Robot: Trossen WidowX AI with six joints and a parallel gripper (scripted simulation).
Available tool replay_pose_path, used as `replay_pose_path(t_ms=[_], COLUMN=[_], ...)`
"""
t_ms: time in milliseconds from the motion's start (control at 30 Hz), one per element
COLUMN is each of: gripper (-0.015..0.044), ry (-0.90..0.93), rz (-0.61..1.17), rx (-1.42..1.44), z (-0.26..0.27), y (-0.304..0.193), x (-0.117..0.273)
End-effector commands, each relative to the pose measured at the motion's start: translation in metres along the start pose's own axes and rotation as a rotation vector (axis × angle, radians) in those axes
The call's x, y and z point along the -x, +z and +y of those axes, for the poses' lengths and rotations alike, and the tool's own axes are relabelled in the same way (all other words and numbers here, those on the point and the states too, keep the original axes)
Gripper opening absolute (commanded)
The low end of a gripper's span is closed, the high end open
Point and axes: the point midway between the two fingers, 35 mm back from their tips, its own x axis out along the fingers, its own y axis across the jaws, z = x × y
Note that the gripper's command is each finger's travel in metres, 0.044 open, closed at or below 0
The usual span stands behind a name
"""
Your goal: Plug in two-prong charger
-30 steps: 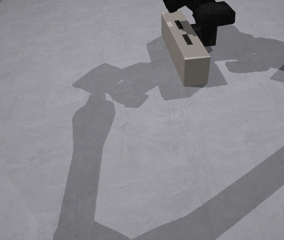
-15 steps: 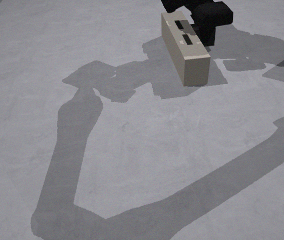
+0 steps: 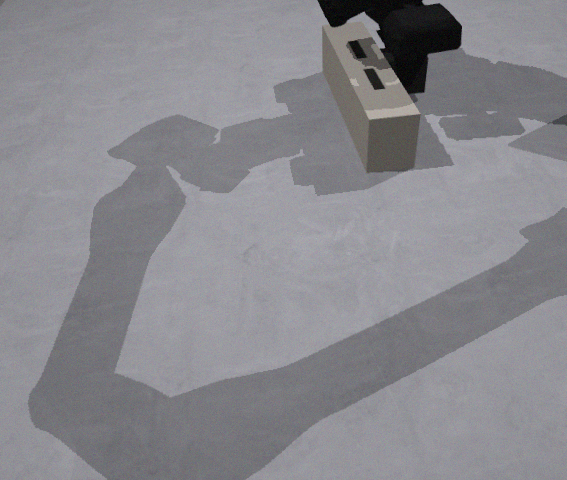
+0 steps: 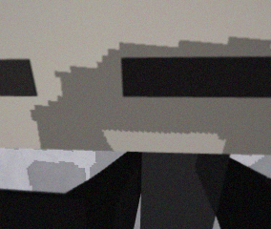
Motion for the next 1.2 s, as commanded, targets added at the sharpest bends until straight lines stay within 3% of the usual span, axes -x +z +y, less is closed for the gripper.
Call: replay_pose_path(t_ms=[0,1167], gripper=[0.0,0.0], ry=[-0.007,-0.007], rz=[-0.021,-0.021], rx=[0.025,0.025], z=[0.0005,0.0006], y=[0.0101,0.0057], x=[-0.0005,-0.0004])
